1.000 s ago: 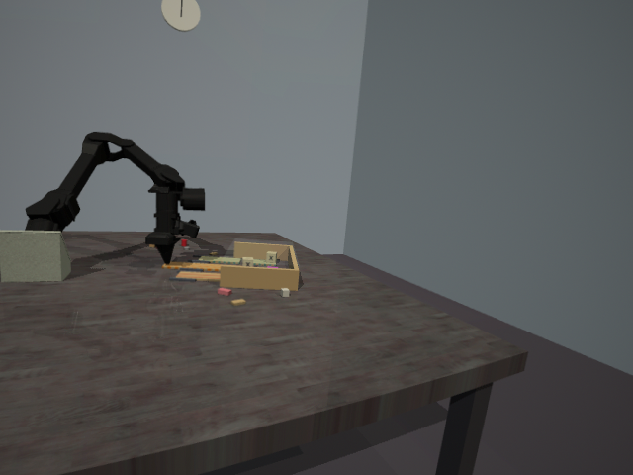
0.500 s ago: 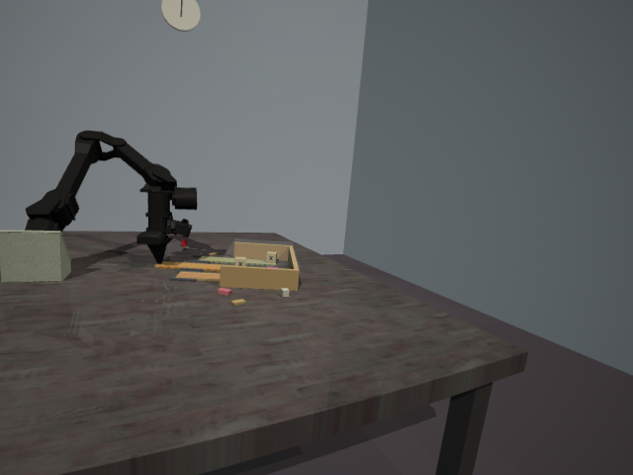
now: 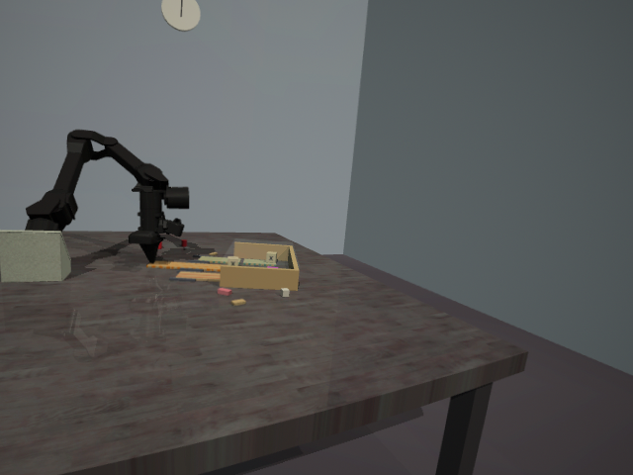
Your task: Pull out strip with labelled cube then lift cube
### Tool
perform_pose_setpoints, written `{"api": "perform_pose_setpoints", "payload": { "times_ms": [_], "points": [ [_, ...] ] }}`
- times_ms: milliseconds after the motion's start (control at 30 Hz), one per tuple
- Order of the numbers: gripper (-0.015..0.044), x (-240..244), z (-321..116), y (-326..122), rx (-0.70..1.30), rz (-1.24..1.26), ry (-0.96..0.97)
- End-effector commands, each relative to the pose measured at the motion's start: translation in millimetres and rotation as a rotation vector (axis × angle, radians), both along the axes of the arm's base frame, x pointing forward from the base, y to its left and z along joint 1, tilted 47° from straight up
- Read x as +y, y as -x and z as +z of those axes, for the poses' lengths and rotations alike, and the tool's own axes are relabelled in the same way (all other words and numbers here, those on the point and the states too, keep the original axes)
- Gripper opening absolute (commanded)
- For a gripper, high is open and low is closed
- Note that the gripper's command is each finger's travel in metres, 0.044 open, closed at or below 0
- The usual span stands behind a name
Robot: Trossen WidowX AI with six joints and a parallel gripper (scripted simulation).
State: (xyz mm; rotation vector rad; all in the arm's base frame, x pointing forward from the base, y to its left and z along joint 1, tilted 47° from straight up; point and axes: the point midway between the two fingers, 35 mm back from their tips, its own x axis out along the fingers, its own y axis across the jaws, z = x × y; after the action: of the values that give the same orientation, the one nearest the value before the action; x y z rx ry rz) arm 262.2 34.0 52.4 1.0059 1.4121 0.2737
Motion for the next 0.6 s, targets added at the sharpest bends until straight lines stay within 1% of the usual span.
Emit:
{"api": "perform_pose_setpoints", "payload": {
  "times_ms": [0, 567],
  "points": [
    [0.0000, 8.8, -2.2, 10.9, 0.026, 0.014, -0.018],
    [0.0000, 19.4, 2.7, 34.0, 0.027, 0.014, -0.018]
  ]
}}
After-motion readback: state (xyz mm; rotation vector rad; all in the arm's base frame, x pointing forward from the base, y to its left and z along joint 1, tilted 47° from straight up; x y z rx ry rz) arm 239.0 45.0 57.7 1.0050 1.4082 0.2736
